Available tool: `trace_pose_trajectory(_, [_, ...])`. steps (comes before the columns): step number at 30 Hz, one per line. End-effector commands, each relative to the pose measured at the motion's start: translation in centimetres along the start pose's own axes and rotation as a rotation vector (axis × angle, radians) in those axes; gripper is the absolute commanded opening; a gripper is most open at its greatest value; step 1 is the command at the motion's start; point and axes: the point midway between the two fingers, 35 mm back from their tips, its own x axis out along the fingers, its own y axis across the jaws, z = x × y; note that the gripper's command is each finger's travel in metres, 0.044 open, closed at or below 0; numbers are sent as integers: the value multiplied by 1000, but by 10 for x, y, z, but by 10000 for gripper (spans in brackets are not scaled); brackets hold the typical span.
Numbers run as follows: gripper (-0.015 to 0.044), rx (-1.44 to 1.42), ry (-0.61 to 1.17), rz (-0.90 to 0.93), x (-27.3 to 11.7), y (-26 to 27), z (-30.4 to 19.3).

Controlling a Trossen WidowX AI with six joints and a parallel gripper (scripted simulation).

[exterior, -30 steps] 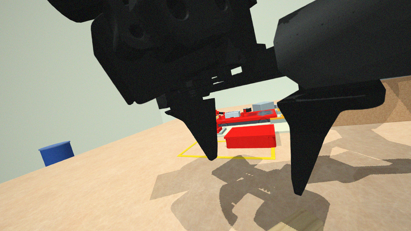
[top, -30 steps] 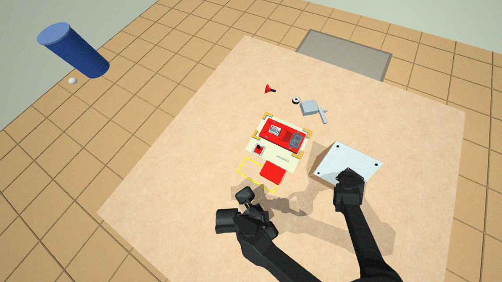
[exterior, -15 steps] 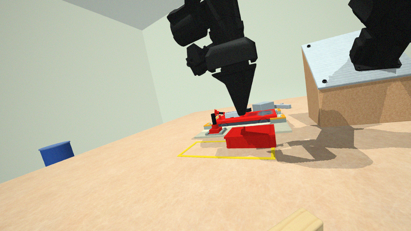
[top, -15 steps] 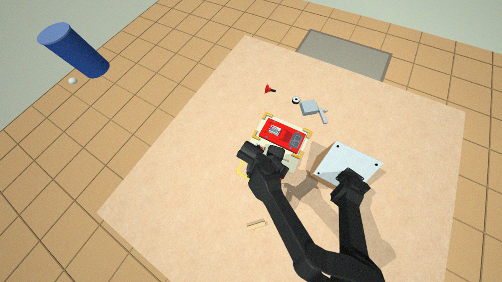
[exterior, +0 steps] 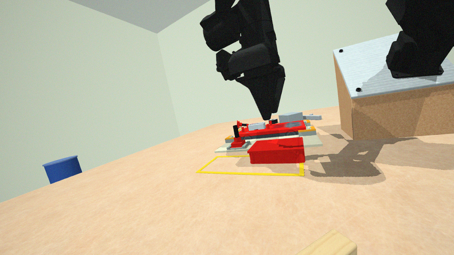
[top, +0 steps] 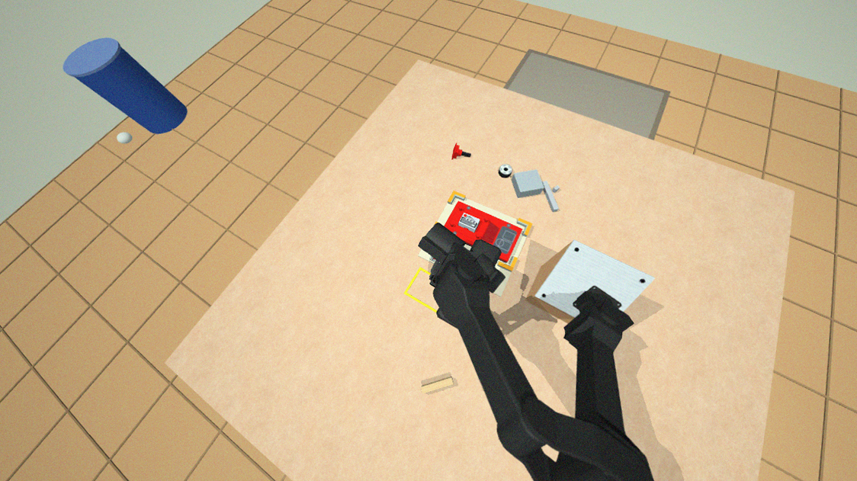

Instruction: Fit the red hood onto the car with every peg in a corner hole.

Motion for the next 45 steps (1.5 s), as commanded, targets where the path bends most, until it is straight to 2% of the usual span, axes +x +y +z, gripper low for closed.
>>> trace_pose_trajectory(1, [440, 7, 2, 6, 3, 0, -1])
trace_pose_trajectory(45, [440, 7, 1, 5, 34, 0, 0])
